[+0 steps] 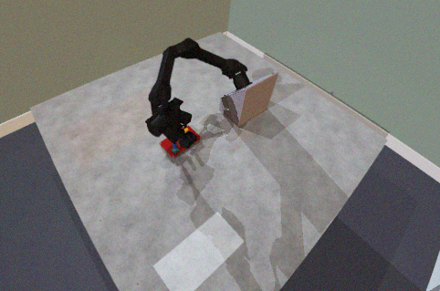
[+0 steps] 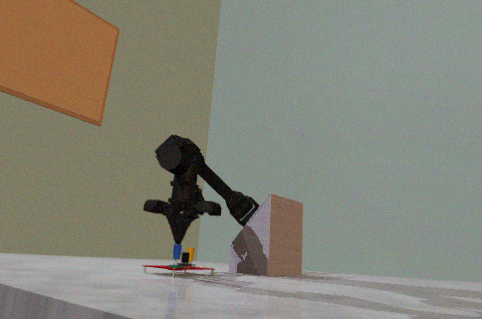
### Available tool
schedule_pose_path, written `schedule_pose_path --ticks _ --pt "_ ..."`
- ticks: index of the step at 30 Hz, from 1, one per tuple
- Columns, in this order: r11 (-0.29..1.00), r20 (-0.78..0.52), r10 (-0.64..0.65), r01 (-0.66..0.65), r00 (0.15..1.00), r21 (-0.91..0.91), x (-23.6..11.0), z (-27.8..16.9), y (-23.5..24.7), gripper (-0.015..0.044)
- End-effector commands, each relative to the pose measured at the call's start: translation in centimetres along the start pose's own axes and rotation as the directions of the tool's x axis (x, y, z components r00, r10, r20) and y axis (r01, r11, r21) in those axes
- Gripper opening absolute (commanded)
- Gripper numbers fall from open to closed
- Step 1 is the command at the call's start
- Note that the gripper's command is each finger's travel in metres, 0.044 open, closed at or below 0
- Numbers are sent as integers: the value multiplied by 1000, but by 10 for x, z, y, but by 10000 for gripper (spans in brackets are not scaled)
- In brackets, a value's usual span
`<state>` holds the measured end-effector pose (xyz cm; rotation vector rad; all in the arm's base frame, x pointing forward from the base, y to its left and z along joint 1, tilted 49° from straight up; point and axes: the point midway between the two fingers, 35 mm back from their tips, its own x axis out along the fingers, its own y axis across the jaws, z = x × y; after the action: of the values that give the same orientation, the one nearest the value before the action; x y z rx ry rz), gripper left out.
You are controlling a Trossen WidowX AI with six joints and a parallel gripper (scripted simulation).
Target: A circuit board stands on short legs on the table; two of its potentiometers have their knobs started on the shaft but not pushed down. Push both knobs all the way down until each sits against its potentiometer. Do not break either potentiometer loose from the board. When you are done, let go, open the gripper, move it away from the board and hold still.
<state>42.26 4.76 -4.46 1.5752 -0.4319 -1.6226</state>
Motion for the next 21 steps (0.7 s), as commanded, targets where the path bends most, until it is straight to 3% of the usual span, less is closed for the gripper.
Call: schedule_pose_path --ticks 1,21 --pt "1000 14 1 -1 1000 18 16 0 3 0" --pt "1000 14 1 -1 1000 18 18 0 3 0"
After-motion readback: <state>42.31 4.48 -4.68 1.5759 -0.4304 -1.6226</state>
